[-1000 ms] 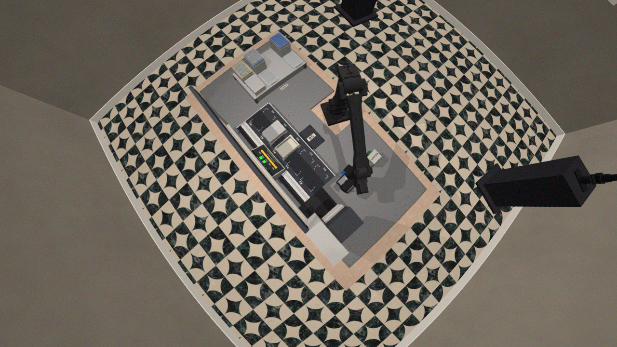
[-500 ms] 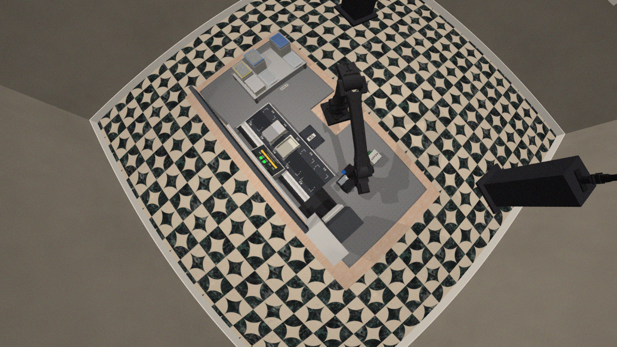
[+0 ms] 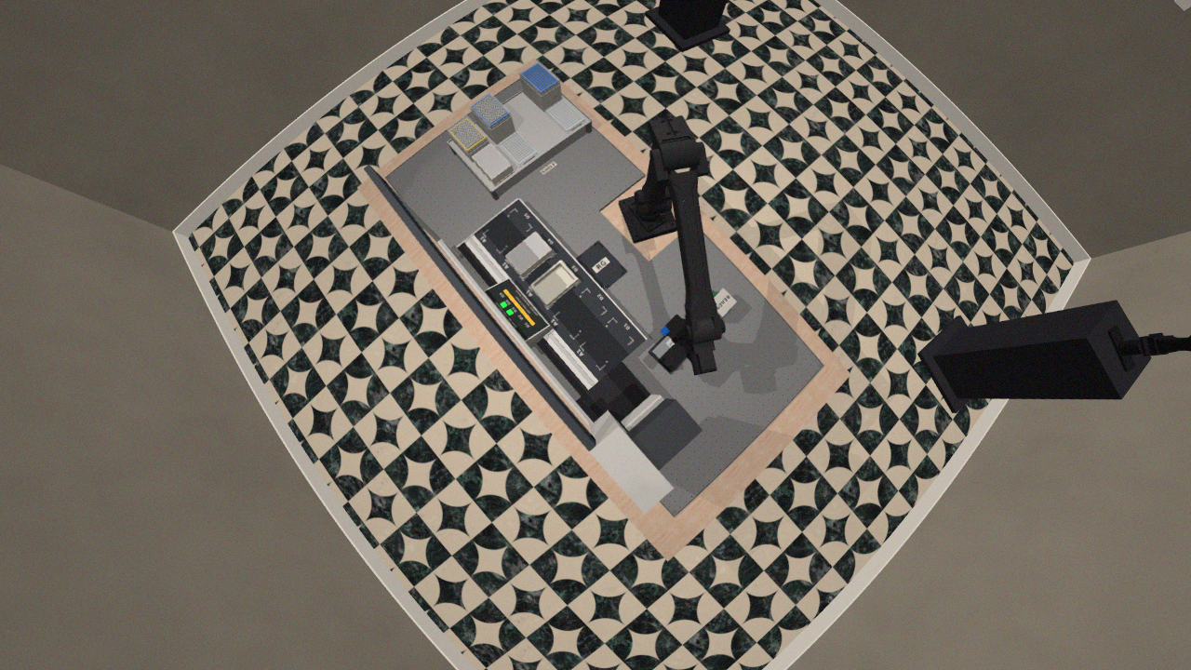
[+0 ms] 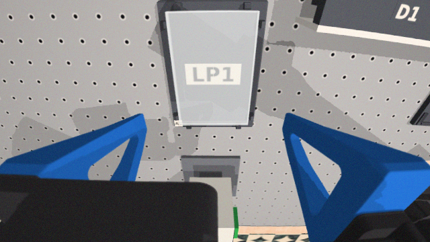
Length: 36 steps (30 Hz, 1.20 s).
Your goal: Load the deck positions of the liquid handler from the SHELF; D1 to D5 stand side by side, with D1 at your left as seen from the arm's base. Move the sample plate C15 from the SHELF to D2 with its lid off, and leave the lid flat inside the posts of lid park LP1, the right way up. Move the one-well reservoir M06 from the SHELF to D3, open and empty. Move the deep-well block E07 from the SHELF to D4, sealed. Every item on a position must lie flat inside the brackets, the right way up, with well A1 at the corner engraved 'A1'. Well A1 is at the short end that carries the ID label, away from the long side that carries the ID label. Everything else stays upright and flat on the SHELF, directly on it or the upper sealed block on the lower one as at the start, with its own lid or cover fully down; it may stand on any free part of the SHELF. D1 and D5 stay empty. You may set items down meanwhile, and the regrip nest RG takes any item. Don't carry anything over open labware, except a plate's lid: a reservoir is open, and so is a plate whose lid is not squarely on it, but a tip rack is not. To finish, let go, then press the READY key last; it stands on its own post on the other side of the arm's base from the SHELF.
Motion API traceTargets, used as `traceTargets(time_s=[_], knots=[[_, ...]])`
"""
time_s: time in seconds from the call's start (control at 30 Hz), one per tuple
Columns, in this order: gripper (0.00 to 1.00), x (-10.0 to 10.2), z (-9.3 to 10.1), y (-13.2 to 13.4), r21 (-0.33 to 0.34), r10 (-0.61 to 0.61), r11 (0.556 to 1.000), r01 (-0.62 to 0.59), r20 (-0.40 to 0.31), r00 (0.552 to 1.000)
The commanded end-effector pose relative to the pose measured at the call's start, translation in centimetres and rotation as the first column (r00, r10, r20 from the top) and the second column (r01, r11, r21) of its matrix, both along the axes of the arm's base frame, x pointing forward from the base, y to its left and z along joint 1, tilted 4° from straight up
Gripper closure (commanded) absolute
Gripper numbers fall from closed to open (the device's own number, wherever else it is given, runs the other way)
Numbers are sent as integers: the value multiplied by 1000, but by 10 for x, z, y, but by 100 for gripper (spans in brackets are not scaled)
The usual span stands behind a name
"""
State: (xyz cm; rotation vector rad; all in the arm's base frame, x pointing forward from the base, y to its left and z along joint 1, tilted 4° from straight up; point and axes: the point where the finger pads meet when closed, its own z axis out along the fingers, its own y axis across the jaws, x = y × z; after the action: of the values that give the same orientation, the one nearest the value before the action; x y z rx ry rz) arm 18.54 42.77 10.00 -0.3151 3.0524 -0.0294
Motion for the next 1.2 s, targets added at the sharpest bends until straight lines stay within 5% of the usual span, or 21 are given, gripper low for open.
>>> traceTargets(time_s=[0.0,0.23,0.3,0.63,0.7,0.73,0.83,1.17], knots=[[0,0,39,21,70,6,998,-8,31,1000],[0,-4,35,12,40,7,999,-8,20,1000],[0,-1,52,21,71,5,997,-8,31,999],[0,-3,65,19,62,6,998,-8,28,1000],[0,-3,65,19,62,6,998,-8,28,1000],[0,-5,50,14,26,10,1000,-10,14,1000],[0,-4,75,20,69,6,998,-8,31,1000],[0,-6,92,19,71,6,997,-8,31,1000]])
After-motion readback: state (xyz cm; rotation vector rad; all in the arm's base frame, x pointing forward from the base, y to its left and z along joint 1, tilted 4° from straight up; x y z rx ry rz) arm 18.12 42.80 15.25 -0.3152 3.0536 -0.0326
